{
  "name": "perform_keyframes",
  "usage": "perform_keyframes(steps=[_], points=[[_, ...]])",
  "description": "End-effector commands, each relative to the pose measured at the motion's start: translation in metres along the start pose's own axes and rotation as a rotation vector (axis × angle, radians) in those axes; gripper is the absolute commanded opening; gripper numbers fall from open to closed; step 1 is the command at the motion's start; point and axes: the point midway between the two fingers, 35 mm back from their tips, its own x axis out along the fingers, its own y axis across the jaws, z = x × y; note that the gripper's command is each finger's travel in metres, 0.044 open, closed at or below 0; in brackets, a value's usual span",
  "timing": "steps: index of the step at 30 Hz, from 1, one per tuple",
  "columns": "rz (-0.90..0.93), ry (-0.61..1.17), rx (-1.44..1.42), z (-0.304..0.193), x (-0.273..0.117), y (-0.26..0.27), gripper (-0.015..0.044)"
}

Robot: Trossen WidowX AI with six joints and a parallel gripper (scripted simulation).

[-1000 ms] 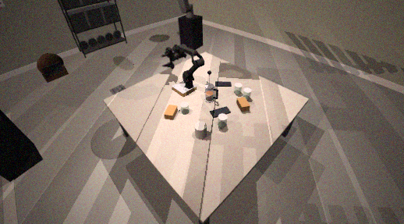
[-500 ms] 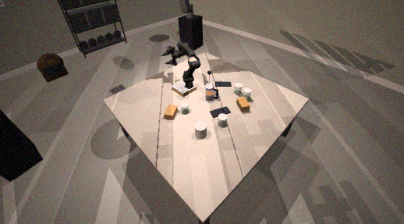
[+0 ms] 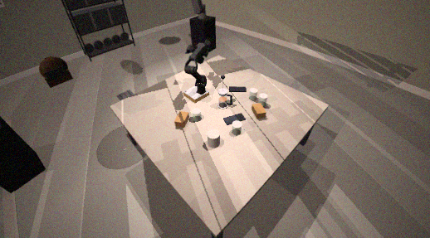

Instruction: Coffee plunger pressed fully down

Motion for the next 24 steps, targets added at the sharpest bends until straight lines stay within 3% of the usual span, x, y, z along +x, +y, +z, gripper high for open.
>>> perform_keyframes(steps=[1, 12, 24], points=[[-0.195, -0.212, 0.025, 0.032, -0.033, -0.030, 0.0440], [-0.686, -0.639, 0.170, 0.058, -0.142, -0.086, 0.0440], [-1.252, -1.000, 0.431, 0.009, -0.268, -0.099, 0.0440]])
